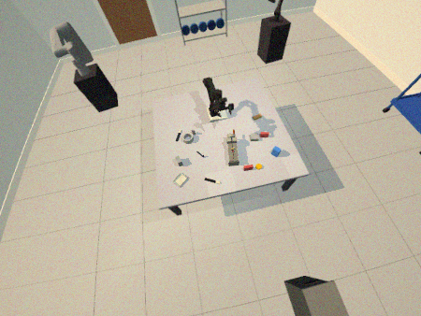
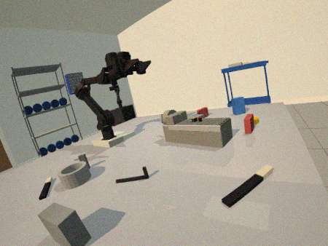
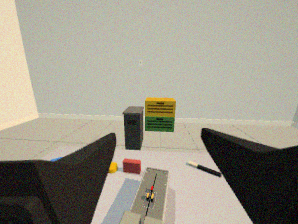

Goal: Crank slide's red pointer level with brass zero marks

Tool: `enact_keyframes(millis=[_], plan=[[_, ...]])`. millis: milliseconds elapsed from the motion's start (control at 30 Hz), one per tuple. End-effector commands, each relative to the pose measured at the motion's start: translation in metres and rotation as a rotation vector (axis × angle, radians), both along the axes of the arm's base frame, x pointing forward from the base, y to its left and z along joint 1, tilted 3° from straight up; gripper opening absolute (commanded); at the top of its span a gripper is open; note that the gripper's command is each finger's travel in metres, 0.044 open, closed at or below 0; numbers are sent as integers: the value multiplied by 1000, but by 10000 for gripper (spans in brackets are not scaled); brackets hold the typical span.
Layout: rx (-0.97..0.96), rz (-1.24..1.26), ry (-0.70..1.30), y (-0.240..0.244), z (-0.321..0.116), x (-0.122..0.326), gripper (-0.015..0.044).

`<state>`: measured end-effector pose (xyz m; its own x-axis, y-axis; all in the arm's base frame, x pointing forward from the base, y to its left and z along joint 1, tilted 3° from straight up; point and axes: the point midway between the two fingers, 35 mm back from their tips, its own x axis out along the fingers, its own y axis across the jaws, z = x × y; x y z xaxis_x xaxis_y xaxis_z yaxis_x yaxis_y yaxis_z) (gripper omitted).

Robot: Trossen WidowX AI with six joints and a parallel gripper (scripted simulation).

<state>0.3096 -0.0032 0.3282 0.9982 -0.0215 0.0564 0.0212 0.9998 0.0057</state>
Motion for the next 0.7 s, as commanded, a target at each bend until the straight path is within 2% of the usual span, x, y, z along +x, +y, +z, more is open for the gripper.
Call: enact_keyframes(millis=[0,33,667], plan=[[0,0,4,0,0,1,426],[-2,1,16,0,-1,3,440],[-27,32,477,-9,-51,77,440]])
